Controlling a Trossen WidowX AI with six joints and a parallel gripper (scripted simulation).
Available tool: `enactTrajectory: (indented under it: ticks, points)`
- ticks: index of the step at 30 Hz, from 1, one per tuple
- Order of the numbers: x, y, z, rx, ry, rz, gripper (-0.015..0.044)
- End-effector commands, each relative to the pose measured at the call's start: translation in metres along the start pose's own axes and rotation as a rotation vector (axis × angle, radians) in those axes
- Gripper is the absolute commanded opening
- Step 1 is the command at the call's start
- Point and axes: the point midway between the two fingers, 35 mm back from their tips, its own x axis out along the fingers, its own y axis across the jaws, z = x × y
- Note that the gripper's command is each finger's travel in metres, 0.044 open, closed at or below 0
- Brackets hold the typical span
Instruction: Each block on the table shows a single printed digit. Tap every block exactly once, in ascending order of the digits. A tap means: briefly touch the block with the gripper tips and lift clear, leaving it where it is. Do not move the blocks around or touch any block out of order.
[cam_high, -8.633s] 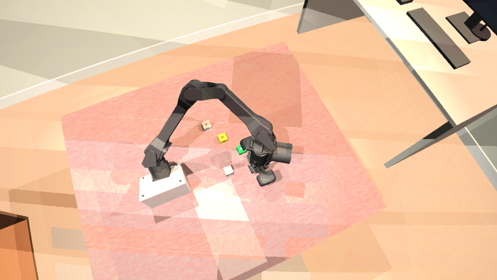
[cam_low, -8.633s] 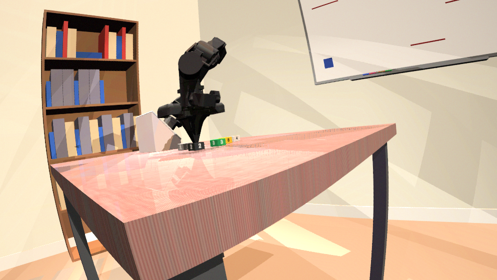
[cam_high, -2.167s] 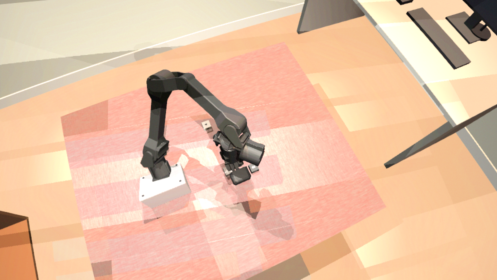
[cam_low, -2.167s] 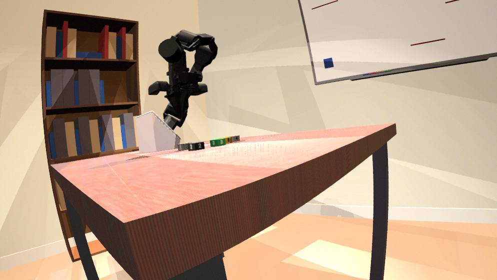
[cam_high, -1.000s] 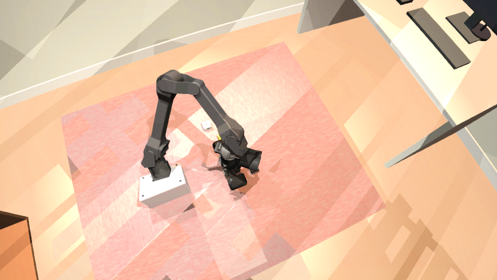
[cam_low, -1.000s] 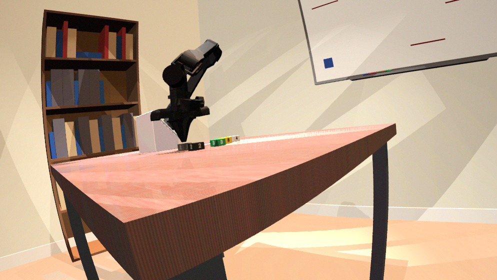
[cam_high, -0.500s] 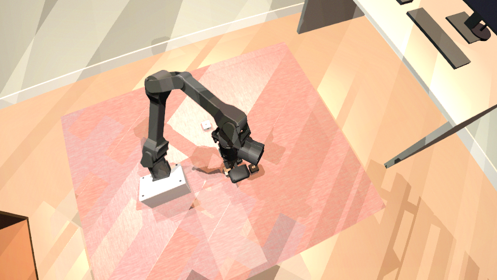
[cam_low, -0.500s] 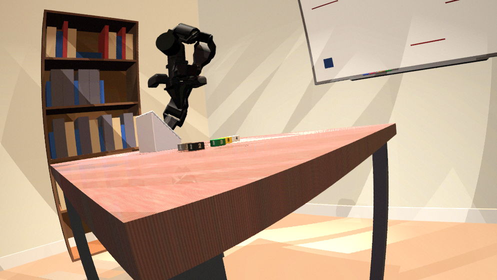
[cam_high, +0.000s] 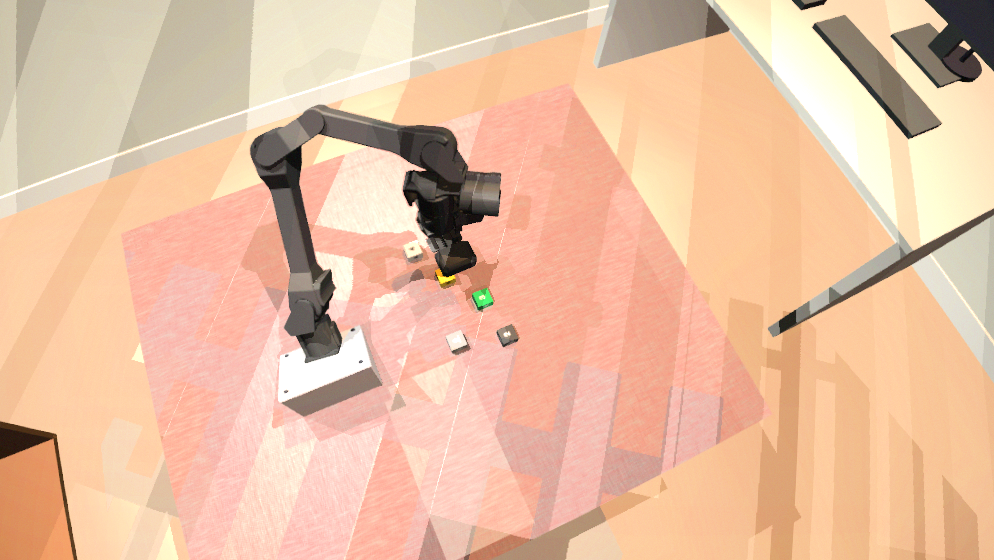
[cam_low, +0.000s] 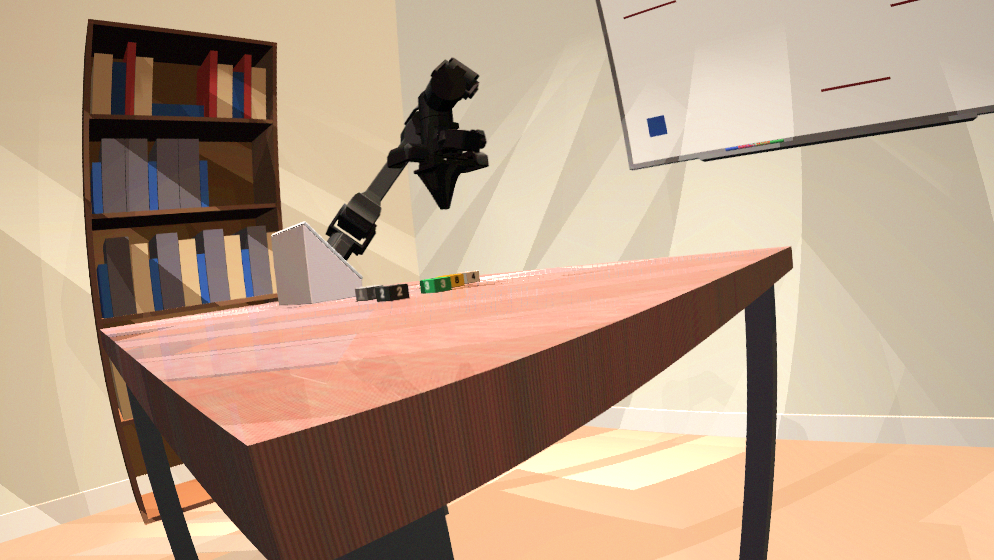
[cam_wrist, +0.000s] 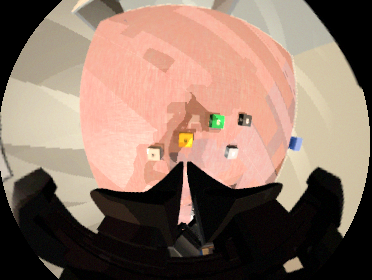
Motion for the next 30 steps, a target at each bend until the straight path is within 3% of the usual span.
enactTrajectory:
  ticks: [1, 4, 10, 30]
  points:
    - [0.000, 0.003, -0.002, 0.029, 0.000, 0.012, 0.0020]
    - [0.009, 0.003, -0.001, 0.030, 0.000, 0.010, 0.0020]
    - [0.079, 0.005, -0.001, 0.028, -0.002, 0.014, 0.0020]
    - [0.106, 0.005, -0.002, 0.028, -0.002, 0.016, 0.0020]
